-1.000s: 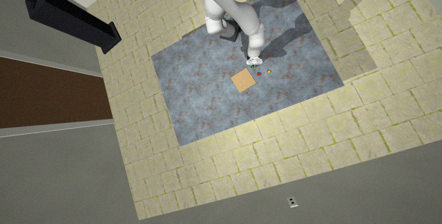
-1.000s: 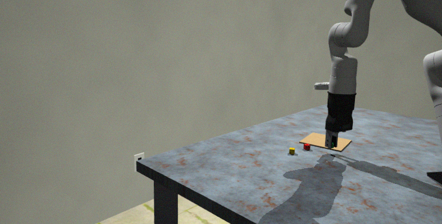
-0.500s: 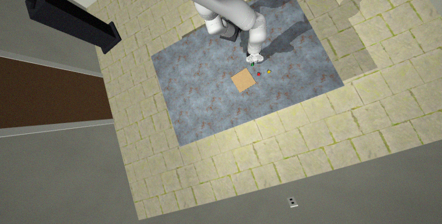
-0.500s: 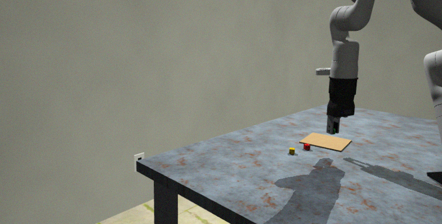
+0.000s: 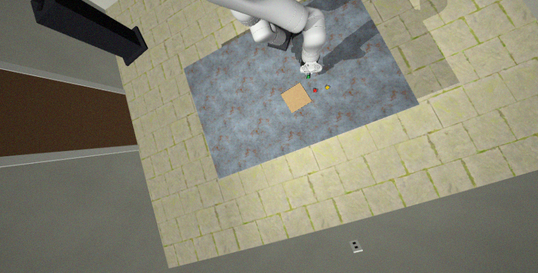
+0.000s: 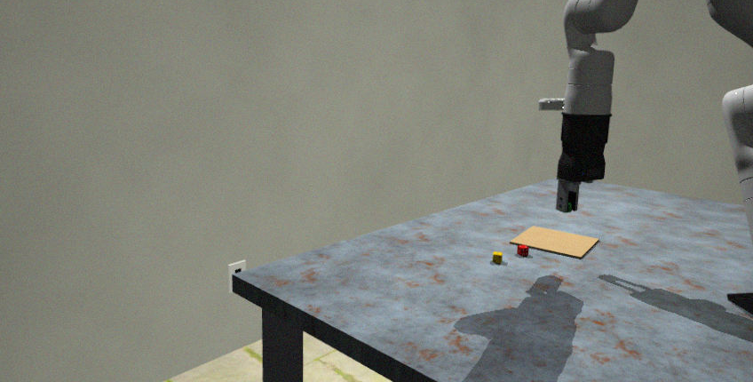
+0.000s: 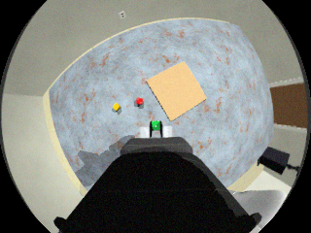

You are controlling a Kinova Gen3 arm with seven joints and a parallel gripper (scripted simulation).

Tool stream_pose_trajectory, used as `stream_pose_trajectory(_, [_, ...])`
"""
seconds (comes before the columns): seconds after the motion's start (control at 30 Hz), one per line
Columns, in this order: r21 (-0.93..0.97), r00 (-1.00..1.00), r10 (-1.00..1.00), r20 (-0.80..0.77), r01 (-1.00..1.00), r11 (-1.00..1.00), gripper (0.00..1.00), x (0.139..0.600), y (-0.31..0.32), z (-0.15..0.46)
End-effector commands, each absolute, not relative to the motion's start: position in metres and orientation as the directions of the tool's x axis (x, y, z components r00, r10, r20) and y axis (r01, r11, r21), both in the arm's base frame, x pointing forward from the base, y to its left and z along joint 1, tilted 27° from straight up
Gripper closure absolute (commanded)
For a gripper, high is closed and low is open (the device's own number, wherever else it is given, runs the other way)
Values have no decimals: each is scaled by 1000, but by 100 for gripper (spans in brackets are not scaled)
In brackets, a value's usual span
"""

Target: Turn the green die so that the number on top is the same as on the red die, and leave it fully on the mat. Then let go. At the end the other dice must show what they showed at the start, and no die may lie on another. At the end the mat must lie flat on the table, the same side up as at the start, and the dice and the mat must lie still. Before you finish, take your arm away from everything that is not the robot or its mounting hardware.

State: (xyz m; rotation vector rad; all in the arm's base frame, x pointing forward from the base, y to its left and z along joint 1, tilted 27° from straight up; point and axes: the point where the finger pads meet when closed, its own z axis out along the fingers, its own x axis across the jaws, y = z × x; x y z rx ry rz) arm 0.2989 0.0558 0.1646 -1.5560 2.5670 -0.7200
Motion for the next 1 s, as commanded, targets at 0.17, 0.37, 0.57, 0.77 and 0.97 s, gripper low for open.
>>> stream_pose_trajectory(0.17, [-414,-486,-855,179,-826,383,66,299,60,168])
stream_pose_trajectory(0.37, [-414,-486,-855,179,-826,383,66,299,60,168])
stream_pose_trajectory(0.57, [-415,-490,-854,178,-824,386,66,299,60,168])
stream_pose_trajectory(0.77, [-420,-520,-839,162,-805,418,66,301,58,169])
stream_pose_trajectory(0.97, [-435,-615,-781,111,-736,518,66,305,51,172])
